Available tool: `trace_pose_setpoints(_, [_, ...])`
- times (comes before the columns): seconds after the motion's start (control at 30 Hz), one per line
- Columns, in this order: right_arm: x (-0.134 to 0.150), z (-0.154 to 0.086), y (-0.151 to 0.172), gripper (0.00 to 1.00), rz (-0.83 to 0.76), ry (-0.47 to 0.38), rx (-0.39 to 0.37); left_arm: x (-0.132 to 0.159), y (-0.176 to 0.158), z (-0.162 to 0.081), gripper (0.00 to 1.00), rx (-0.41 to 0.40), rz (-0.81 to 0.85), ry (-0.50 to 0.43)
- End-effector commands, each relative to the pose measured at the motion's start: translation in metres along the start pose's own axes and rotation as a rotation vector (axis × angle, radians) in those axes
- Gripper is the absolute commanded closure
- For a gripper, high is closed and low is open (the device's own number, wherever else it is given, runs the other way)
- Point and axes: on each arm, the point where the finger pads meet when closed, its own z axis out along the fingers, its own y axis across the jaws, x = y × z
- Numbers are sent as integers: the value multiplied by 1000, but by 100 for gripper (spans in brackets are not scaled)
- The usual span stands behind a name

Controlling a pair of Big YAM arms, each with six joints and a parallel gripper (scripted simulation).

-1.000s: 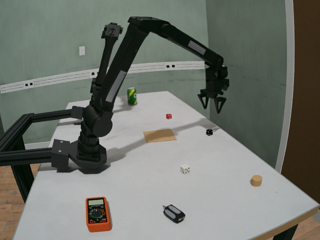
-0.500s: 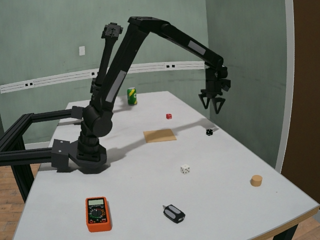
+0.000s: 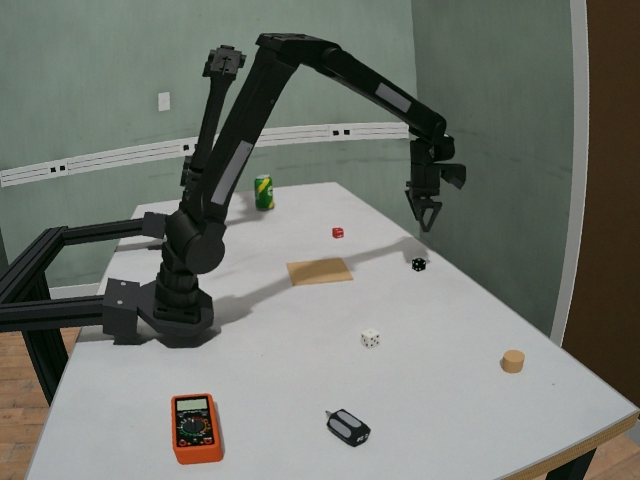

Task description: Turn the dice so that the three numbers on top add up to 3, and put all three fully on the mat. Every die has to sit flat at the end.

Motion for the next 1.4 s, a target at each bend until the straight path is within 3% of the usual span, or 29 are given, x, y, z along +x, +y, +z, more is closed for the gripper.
trace_pose_setpoints(0.0, [-5,14,-3,0,162,4,4,-5,6,-5,0,-16,17,-4])
trace_pose_setpoints(0.07, [-5,14,-3,0,164,4,4,-5,6,-5,0,-16,17,-4])
trace_pose_setpoints(0.17, [-4,18,-4,0,315,4,4,-5,6,-5,0,-16,17,-4])
trace_pose_setpoints(1.0, [0,32,-6,0,1020,3,6,-5,6,-5,0,-16,17,-4])
trace_pose_setpoints(1.23, [-1,31,-6,0,1063,0,-1,-5,6,-5,0,-16,17,-4])
trace_pose_setpoints(1.27, [-1,31,-6,61,1063,0,-1,-5,6,-5,0,-16,17,-4])
trace_pose_setpoints(1.37, [-1,31,-6,61,1063,0,-1,-5,6,-5,0,-16,17,-4])
